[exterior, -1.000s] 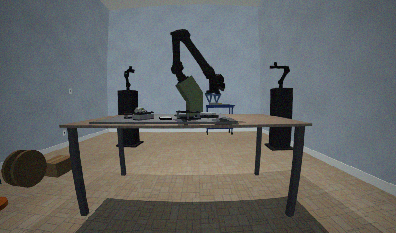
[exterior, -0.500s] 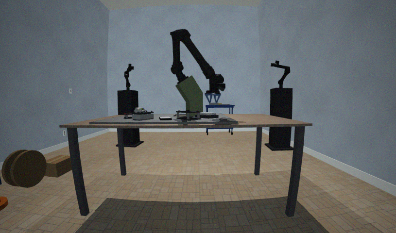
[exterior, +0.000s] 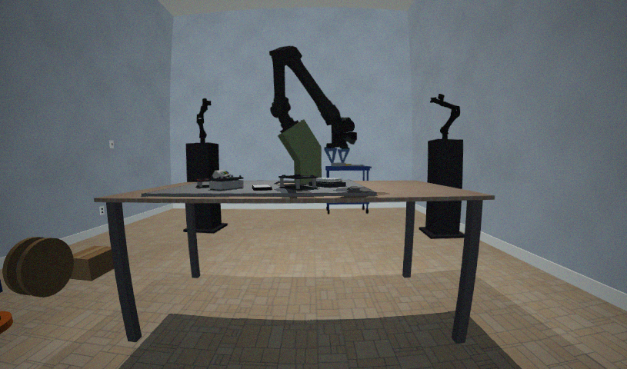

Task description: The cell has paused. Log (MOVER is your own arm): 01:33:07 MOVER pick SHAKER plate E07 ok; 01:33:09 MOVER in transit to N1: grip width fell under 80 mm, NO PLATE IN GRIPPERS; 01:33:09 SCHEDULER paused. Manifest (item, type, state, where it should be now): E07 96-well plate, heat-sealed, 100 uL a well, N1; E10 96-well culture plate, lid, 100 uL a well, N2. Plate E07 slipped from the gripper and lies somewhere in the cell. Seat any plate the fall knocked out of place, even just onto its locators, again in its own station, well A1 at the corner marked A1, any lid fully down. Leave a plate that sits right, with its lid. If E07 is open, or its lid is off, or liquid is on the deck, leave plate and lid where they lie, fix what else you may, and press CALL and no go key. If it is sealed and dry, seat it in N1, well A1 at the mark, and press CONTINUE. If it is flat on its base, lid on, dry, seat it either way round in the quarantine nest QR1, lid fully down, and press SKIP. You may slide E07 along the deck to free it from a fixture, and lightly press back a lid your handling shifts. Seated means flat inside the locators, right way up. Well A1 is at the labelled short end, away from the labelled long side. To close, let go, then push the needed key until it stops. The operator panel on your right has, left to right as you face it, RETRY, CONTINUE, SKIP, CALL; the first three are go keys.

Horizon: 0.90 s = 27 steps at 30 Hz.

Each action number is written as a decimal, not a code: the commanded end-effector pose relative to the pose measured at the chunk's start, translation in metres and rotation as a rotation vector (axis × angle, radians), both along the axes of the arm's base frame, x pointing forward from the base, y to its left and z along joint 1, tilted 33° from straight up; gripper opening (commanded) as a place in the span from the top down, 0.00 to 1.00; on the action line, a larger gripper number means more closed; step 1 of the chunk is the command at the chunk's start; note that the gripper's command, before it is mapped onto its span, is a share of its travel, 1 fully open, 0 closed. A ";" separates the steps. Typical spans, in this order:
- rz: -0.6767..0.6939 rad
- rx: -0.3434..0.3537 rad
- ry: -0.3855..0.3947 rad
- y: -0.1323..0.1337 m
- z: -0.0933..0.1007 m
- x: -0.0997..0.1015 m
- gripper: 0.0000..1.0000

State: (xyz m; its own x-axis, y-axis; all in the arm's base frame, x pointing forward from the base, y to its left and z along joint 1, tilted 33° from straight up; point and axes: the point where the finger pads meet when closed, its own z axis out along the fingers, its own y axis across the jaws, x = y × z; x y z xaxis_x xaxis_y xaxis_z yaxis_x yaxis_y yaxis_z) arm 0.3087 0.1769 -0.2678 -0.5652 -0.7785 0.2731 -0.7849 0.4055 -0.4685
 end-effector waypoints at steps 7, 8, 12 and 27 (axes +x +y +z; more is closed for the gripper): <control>0.011 0.003 -0.002 0.005 0.003 0.004 0.00; 0.011 0.003 -0.002 0.005 0.003 0.004 0.00; 0.011 0.003 -0.002 0.005 0.003 0.004 0.00; 0.023 0.011 -0.010 -0.011 0.030 -0.016 0.00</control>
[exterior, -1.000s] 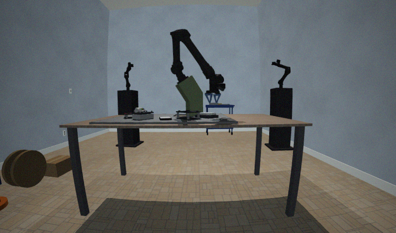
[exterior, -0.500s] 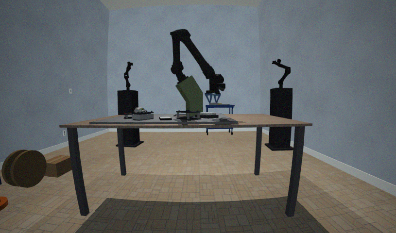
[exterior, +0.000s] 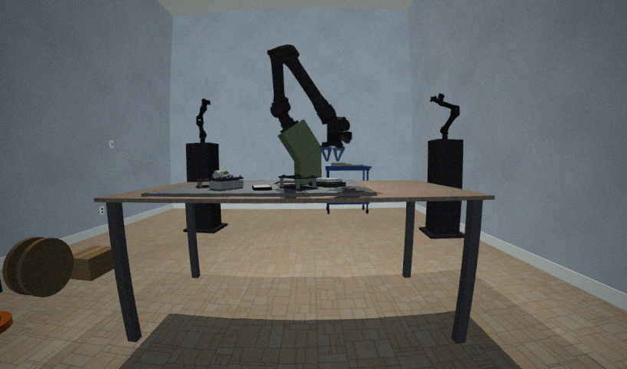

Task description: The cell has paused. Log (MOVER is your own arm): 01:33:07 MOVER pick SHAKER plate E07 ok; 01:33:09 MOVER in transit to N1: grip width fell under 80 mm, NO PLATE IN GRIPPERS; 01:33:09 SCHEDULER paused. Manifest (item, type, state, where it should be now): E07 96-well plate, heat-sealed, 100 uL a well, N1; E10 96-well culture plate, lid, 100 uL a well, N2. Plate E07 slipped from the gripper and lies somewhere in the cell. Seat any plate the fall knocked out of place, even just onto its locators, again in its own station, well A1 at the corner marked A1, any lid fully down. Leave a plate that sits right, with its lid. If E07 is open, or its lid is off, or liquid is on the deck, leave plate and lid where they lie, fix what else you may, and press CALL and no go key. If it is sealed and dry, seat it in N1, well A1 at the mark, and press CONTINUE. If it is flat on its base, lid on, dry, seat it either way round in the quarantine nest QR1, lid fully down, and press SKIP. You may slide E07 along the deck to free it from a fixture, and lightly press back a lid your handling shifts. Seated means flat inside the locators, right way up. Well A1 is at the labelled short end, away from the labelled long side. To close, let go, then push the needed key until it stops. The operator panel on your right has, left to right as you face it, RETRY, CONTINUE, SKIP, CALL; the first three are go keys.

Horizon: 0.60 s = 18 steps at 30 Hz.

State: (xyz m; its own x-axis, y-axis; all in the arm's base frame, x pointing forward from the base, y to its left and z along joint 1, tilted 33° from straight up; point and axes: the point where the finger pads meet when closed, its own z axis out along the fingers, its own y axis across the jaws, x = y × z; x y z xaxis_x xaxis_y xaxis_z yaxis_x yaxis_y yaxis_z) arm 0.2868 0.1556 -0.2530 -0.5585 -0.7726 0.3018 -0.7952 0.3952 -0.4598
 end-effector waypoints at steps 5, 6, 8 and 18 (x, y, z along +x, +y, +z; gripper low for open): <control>0.030 0.034 -0.033 0.001 0.030 -0.011 0.00; 0.027 0.034 -0.034 -0.002 0.033 -0.013 0.00; 0.023 0.035 -0.036 -0.008 0.039 -0.019 0.00; 0.016 0.037 -0.037 -0.030 0.064 -0.042 0.00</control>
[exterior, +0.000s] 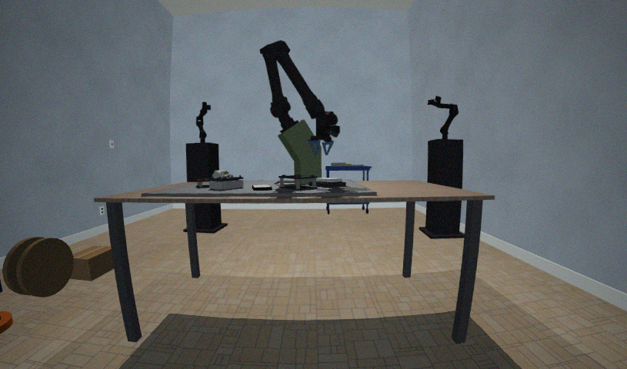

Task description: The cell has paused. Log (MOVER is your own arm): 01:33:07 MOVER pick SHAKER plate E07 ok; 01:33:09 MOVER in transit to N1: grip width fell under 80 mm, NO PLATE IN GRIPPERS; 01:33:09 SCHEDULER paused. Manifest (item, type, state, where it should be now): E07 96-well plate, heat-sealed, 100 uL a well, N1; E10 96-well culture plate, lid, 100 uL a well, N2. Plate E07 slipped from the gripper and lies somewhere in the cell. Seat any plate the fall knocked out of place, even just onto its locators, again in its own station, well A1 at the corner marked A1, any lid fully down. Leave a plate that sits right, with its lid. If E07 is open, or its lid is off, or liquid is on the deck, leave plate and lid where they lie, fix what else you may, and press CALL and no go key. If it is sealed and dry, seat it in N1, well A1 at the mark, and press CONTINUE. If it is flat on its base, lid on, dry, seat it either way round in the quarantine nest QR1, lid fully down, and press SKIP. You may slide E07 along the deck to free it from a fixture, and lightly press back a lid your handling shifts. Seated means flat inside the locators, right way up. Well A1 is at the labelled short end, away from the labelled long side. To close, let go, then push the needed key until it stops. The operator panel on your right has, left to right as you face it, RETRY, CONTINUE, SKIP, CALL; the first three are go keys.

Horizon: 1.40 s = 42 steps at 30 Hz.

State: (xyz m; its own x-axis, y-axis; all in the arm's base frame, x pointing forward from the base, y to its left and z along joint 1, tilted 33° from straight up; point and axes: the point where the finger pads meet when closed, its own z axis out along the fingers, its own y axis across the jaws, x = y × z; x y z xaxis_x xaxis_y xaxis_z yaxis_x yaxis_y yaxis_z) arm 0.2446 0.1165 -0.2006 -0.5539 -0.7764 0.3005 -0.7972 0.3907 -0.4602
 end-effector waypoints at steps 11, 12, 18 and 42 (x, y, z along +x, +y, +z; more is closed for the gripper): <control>0.008 0.023 -0.022 -0.021 0.043 -0.032 0.00; 0.008 0.023 -0.022 -0.021 0.043 -0.032 0.00; 0.007 0.017 -0.016 -0.038 0.062 -0.050 0.00; -0.003 0.017 -0.019 -0.044 0.039 -0.038 0.00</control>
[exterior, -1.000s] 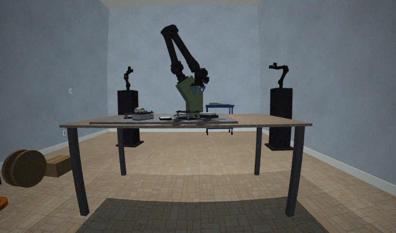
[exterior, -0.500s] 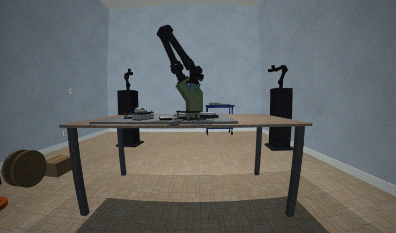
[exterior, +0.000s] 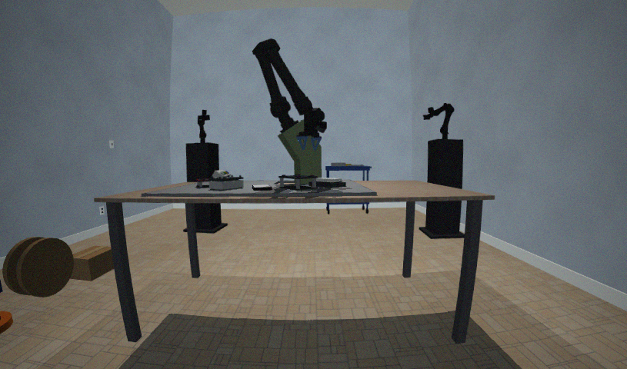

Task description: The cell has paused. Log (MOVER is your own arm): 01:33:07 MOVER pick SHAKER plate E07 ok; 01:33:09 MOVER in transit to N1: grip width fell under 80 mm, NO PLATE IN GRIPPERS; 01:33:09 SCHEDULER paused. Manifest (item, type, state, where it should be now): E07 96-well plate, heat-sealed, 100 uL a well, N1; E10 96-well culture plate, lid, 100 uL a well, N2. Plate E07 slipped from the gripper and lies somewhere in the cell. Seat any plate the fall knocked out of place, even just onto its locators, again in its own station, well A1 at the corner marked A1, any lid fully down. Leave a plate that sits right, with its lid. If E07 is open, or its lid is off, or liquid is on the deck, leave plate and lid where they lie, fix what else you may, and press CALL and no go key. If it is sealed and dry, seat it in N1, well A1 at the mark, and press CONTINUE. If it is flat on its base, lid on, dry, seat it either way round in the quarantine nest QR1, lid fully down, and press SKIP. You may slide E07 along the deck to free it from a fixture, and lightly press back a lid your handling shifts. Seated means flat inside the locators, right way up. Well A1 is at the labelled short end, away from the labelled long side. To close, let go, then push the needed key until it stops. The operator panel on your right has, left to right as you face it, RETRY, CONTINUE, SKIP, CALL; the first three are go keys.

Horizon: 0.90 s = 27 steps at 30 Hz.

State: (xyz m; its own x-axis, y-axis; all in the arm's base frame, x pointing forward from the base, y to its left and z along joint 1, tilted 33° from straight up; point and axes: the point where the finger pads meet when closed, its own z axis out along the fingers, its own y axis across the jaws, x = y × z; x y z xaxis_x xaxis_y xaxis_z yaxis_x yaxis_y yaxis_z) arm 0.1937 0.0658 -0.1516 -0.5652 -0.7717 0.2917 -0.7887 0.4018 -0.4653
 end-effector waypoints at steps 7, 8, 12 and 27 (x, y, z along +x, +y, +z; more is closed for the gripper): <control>0.008 0.010 -0.008 0.011 -0.030 0.026 0.00; 0.008 0.010 -0.008 0.012 -0.034 0.028 0.00; 0.008 0.009 -0.007 0.016 -0.050 0.038 0.00; 0.008 0.007 -0.005 0.029 -0.104 0.071 0.00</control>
State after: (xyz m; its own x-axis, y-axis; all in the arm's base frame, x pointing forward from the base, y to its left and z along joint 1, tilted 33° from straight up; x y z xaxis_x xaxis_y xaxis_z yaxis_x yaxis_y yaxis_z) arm 0.2546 0.0929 -0.2435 -0.5658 -0.7728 0.2875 -0.7877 0.4034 -0.4657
